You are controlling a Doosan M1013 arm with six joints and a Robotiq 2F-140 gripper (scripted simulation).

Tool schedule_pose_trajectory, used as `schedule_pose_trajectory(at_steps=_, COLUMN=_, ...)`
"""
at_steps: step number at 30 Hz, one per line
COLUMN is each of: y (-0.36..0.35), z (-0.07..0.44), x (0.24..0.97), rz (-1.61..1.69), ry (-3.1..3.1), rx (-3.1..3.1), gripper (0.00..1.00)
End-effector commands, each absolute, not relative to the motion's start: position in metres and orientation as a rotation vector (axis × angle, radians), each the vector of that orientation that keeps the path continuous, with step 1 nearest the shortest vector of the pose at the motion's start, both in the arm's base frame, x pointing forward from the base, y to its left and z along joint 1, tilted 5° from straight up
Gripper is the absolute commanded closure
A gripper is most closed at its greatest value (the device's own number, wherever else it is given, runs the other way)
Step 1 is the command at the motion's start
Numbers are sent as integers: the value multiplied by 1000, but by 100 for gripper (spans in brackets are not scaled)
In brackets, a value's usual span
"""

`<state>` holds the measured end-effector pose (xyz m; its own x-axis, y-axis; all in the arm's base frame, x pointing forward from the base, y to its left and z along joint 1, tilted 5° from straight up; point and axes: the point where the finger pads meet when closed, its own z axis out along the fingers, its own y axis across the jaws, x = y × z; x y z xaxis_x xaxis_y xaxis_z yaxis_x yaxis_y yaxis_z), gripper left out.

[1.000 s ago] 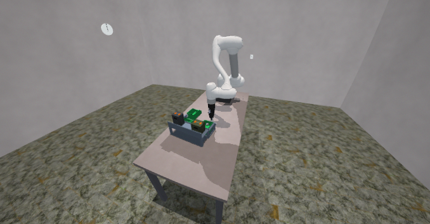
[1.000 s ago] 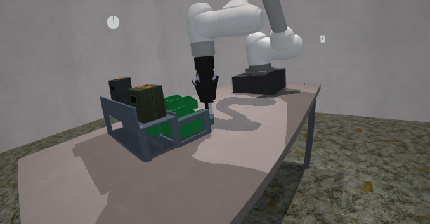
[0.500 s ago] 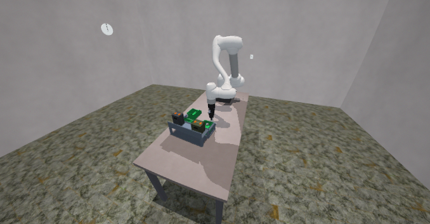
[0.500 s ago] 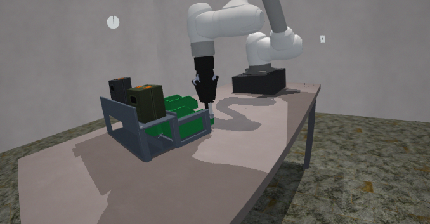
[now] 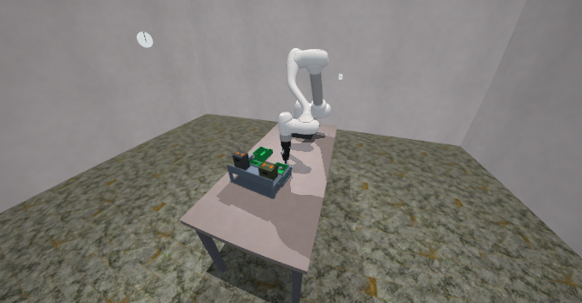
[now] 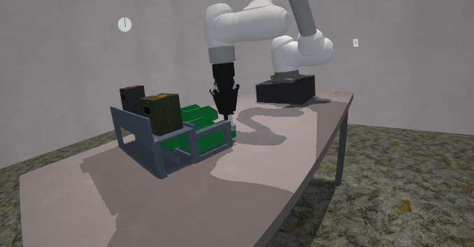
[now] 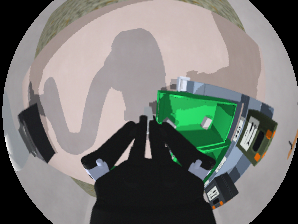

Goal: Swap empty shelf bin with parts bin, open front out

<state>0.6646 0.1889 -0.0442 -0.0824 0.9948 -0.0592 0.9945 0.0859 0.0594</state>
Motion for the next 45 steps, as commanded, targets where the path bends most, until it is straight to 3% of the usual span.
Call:
schedule_pose_trajectory(at_steps=1, y=187, z=-44, x=672, rz=3, ry=2253, rx=2066, gripper=90)
schedule_pose_trajectory(at_steps=45, y=189, z=-43, x=687, rz=3, ry=2253, rx=2066, gripper=90)
